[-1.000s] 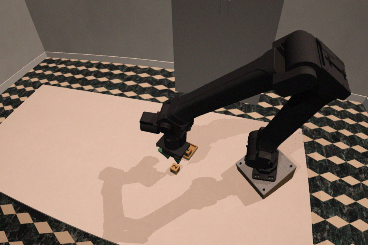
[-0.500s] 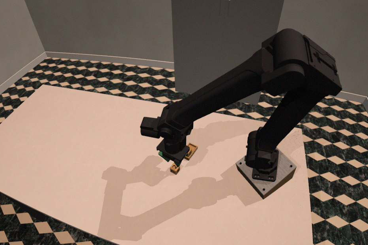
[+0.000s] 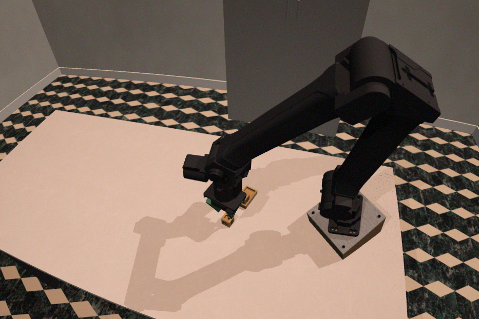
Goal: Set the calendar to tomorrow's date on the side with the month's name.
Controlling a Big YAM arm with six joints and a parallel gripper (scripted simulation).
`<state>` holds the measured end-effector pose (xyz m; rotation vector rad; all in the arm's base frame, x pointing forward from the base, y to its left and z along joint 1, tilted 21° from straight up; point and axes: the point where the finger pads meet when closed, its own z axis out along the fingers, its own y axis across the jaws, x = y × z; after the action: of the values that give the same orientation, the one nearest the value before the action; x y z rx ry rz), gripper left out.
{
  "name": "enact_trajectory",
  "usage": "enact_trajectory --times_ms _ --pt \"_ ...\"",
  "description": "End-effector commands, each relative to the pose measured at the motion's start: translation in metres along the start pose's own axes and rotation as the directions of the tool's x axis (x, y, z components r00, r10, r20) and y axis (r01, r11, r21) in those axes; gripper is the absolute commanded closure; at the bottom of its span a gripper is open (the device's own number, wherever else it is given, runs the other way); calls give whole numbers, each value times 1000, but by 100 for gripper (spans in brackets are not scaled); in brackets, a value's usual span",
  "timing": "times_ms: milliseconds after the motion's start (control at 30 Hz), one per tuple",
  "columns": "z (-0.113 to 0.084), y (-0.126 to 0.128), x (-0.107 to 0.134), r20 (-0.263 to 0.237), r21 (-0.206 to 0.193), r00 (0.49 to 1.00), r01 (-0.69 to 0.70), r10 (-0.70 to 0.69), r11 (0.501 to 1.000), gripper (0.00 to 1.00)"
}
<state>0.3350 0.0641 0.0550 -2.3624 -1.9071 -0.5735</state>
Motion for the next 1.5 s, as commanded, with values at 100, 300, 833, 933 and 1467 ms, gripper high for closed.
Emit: enact_trajectory --times_ms 100,300,833,933,1467 --pt "9 -5 2 7 20 1000 -1 1 1000 55" --pt "6 2 5 3 7 1000 3 -3 1000 55" --pt "6 2 5 3 8 1000 4 -4 1000 55" --pt "6 2 5 3 8 1000 4 -4 1000 55" --pt "6 2 5 3 8 1000 4 -4 1000 55"
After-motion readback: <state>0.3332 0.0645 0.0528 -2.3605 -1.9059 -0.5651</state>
